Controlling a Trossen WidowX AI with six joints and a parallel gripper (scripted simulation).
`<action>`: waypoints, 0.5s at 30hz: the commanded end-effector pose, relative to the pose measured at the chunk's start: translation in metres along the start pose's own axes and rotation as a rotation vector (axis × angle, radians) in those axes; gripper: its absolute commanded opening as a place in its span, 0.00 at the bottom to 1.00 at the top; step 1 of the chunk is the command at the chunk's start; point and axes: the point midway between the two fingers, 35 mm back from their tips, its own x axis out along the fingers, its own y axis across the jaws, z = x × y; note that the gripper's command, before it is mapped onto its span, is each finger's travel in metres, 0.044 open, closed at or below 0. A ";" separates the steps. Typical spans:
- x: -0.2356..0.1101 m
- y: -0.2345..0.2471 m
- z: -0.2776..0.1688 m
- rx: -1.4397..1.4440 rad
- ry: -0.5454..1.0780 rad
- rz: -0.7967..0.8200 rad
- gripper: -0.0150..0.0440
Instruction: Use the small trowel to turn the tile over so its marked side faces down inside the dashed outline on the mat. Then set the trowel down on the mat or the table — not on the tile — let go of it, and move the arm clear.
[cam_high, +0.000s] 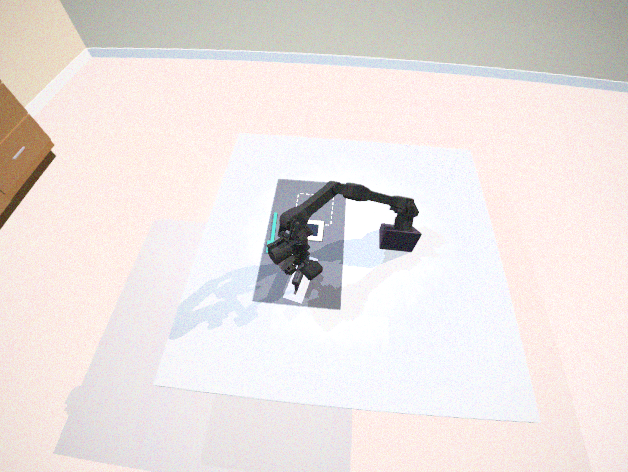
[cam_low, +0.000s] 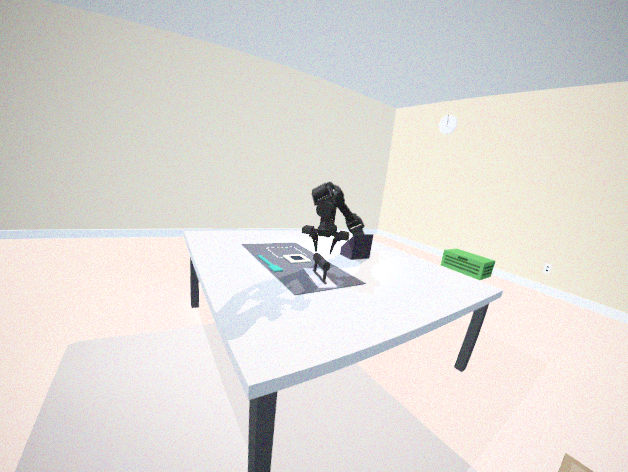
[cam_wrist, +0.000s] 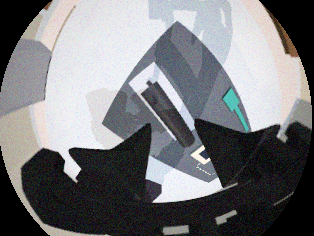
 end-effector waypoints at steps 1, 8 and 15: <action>-0.001 0.000 0.000 0.128 0.000 0.002 0.71; -0.001 -0.001 -0.001 0.369 0.003 0.001 0.71; -0.001 -0.001 -0.001 0.611 0.005 -0.001 0.71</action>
